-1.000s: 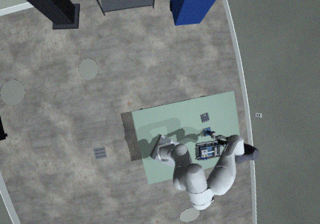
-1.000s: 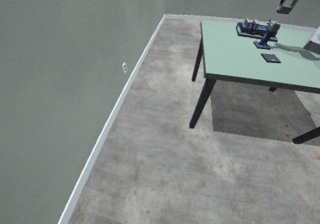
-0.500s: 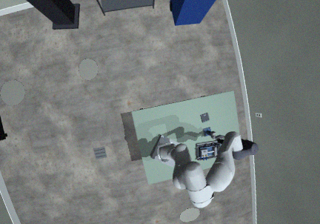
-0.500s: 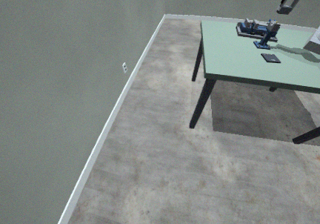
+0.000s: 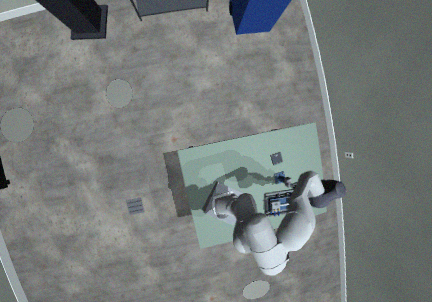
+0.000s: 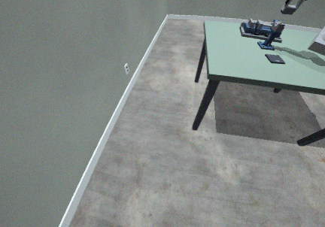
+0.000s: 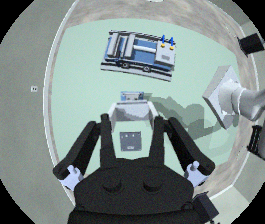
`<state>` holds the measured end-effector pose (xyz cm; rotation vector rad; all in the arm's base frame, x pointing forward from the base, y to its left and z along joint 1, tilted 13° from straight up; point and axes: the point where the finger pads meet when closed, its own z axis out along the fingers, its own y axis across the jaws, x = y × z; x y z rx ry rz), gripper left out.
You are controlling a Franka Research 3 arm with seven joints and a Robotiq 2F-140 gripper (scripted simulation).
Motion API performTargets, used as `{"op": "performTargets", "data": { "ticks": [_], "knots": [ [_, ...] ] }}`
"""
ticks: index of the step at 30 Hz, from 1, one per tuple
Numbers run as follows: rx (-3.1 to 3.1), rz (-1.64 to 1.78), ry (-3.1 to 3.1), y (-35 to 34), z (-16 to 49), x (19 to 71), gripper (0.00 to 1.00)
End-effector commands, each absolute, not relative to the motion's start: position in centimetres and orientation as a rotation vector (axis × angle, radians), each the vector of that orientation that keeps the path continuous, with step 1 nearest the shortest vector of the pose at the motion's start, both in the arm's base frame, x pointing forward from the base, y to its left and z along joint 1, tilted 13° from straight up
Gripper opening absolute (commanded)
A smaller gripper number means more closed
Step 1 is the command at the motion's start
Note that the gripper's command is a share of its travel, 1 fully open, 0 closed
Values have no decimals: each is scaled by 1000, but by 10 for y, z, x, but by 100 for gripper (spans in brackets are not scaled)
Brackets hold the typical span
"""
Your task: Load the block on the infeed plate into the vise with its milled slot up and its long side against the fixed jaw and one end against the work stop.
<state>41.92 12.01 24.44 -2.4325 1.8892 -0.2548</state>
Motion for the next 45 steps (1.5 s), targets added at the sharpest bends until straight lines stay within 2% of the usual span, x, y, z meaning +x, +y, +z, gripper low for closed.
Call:
{"op": "performTargets", "data": {
  "ticks": [1, 45],
  "knots": [
    [-2391, -312, 1979, 119, 245, 420, 0],
    [-2482, -837, 2116, 128, 242, 418, 0]
  ]
}}
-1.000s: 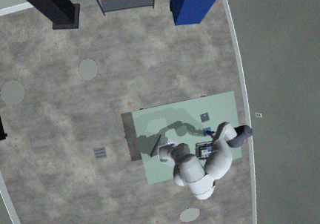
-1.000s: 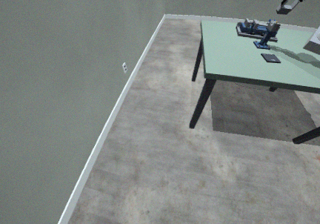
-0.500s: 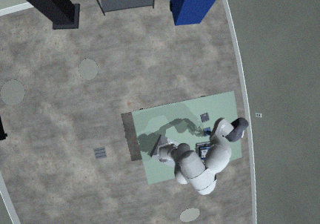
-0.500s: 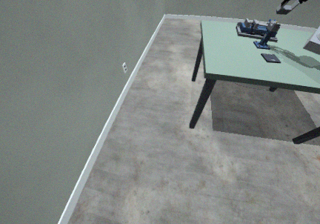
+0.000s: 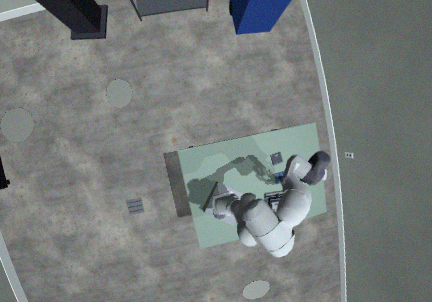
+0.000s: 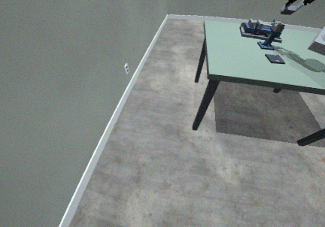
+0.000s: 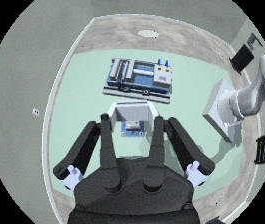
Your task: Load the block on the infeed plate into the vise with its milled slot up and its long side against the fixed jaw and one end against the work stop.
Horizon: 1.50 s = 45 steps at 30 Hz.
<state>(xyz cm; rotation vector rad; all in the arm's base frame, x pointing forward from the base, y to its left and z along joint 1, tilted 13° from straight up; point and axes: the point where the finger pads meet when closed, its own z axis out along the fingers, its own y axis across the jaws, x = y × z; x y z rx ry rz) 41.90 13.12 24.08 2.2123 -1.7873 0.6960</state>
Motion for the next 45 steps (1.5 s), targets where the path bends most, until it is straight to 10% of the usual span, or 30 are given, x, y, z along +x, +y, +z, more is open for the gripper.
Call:
{"op": "performTargets", "data": {
  "ticks": [1, 45],
  "knots": [
    [2144, 731, -1829, 128, 242, 418, 0],
    [2089, 799, -1792, 130, 241, 418, 0]
  ]
}}
